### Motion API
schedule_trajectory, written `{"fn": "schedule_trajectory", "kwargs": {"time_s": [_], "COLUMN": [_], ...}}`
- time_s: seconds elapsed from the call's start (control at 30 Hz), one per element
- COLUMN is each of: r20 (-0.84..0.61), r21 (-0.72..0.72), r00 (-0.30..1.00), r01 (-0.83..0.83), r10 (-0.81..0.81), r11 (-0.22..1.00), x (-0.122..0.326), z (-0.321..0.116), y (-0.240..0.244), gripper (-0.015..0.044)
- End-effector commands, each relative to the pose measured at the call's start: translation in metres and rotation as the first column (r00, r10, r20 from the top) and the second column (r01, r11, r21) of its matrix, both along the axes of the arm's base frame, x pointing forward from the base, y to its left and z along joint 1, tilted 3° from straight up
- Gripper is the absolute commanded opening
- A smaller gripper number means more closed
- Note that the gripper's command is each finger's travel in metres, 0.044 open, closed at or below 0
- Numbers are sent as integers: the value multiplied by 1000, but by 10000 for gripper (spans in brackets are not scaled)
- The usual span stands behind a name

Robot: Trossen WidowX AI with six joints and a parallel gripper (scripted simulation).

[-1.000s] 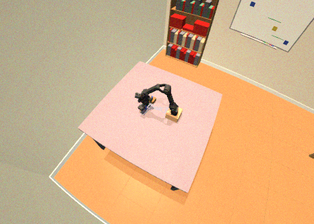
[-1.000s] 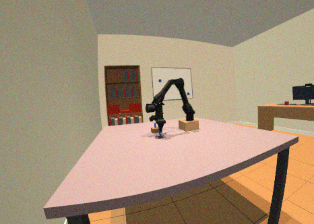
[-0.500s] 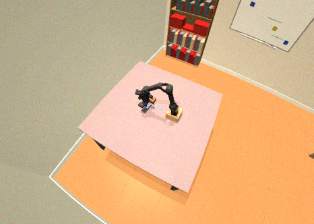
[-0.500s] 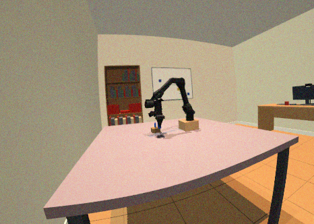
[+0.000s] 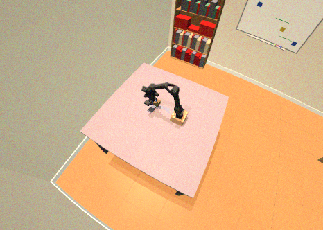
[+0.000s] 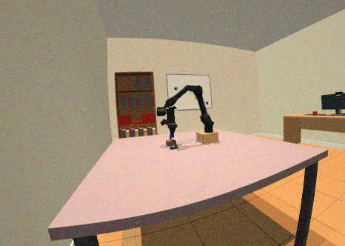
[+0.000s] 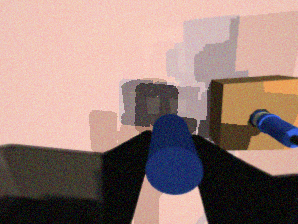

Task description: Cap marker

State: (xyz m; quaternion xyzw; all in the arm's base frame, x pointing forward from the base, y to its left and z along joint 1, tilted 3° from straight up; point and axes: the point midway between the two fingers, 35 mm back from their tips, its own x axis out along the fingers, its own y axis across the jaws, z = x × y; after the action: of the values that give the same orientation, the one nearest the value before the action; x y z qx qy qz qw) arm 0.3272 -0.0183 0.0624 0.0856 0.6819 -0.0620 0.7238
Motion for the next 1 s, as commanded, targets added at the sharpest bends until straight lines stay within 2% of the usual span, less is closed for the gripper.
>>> {"fn": "schedule_trajectory", "kwargs": {"time_s": [0.0,0.73,0.97], "r20": [2,1,1], "r21": [3,-2,-2], "r00": [1000,1000,1000], "r01": [-4,-4,-4], "r10": [4,4,4], "r11": [1000,1000,1000], "x": [-1,-17,-17], "z": [5,27,22], "y": [-12,-87,-89], "gripper": [0,0,0]}}
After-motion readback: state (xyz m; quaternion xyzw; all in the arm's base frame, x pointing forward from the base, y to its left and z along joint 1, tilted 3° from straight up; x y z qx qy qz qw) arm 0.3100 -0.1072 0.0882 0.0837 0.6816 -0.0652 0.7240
